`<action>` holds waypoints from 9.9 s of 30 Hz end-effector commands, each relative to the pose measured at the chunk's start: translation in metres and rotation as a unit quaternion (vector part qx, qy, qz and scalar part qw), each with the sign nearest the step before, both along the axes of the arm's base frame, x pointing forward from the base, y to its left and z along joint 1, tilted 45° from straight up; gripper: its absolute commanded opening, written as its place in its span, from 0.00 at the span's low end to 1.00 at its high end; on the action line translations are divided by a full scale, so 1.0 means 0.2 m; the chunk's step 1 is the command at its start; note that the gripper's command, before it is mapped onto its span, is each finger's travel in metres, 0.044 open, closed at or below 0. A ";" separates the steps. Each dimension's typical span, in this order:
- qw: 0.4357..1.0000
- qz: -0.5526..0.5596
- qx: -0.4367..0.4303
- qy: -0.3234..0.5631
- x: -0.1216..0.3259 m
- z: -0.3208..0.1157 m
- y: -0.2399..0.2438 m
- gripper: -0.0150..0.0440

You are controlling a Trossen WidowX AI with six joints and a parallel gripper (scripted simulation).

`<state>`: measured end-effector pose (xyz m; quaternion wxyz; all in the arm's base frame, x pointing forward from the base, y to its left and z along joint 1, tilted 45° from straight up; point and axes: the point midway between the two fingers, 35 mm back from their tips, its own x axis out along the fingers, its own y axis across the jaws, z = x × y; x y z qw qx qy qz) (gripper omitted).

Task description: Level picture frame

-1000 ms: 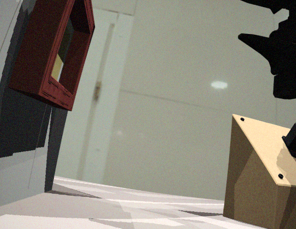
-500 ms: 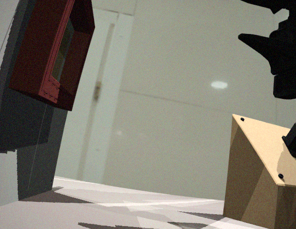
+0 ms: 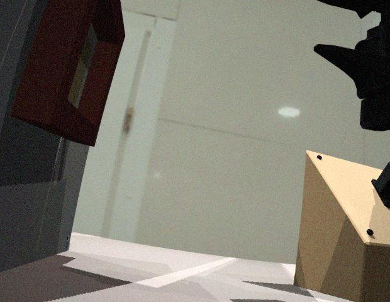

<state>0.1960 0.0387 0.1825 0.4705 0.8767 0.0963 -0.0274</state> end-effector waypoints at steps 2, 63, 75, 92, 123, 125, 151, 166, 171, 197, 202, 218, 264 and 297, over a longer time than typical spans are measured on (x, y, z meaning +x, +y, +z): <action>1.000 0.002 0.003 -0.002 0.00 0.01 0.00 0.69; 1.000 -0.001 0.012 -0.021 0.31 -0.10 0.14 0.69; 0.999 -0.002 0.018 -0.030 0.38 -0.19 0.19 0.69; 0.999 -0.002 0.018 -0.032 0.75 -0.20 0.25 0.69; 0.999 -0.002 0.018 -0.033 0.86 -0.21 0.26 0.69; 0.999 -0.002 0.018 -0.033 0.87 -0.21 0.27 0.69; 0.999 -0.002 0.018 -0.034 0.97 -0.22 0.28 0.69; 0.999 -0.002 0.018 -0.034 0.97 -0.22 0.28 0.69; 0.999 -0.002 0.018 -0.034 0.97 -0.22 0.28 0.69; 0.999 -0.002 0.018 -0.034 0.97 -0.22 0.28 0.42; 0.999 -0.002 0.018 -0.034 0.97 -0.22 0.28 0.37; 0.999 -0.002 0.018 -0.034 0.97 -0.22 0.28 0.25; 0.999 -0.002 0.018 -0.034 0.98 -0.17 0.25 0.25; 0.999 -0.002 0.018 -0.034 0.98 -0.18 0.25 0.25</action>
